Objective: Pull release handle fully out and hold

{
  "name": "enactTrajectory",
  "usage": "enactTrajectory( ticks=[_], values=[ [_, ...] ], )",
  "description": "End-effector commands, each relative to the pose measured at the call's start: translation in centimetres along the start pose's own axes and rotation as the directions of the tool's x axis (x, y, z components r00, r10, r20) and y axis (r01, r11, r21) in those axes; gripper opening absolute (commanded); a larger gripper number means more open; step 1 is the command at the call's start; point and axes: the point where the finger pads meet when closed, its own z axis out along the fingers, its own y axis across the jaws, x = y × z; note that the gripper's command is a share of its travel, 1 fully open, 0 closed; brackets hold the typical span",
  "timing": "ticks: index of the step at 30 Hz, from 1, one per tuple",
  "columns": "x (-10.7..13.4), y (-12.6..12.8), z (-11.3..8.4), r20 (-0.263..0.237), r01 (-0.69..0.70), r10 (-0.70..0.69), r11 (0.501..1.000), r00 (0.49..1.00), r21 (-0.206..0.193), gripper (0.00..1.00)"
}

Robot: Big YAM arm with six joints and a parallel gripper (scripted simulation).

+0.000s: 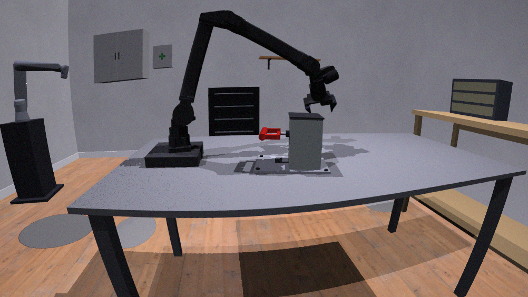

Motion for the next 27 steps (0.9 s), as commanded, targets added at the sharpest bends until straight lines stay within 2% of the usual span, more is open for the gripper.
enactTrajectory(
  ticks=[1, 20, 27],
  values=[
    [-0.45, -0.36, -0.44, 0.006, 0.006, -0.006, 1.000, 1.000, 0.010, 1.00],
    [-0.43, -0.33, -0.47, 0.005, 0.006, -0.006, 1.000, 1.000, 0.010, 1.00],
    [0.20, 0.53, -1.41, -0.023, -0.007, 0.007, 1.000, 1.000, 0.006, 1.00]
  ],
)
